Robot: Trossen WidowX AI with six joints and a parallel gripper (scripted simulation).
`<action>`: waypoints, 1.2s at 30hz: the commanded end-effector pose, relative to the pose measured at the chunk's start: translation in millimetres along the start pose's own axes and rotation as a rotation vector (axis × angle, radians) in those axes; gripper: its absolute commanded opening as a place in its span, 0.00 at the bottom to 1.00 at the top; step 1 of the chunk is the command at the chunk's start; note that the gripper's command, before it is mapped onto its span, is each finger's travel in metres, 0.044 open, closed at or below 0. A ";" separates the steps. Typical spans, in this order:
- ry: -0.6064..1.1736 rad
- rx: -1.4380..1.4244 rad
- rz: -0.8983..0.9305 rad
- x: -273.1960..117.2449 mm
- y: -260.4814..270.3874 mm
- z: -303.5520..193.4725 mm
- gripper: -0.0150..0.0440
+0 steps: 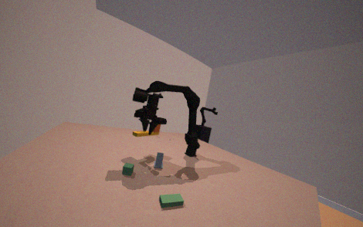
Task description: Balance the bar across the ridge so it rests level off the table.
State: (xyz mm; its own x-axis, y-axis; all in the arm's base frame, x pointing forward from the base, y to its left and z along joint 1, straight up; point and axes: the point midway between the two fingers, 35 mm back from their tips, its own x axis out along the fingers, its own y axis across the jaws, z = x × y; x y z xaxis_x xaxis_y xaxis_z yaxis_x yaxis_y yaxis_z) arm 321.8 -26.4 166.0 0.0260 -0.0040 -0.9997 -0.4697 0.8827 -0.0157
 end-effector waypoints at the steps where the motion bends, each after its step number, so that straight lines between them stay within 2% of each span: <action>1: -0.003 -0.079 0.002 -1.2 13.3 8.4 0.25; 36: -0.010 -0.626 0.010 -3.1 135.2 43.0 0.25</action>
State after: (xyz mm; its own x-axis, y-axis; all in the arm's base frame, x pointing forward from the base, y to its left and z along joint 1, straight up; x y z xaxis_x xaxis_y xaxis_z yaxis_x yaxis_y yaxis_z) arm 300.0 108.2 167.1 0.0253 0.0069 -0.9997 -0.8865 0.4622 -0.0193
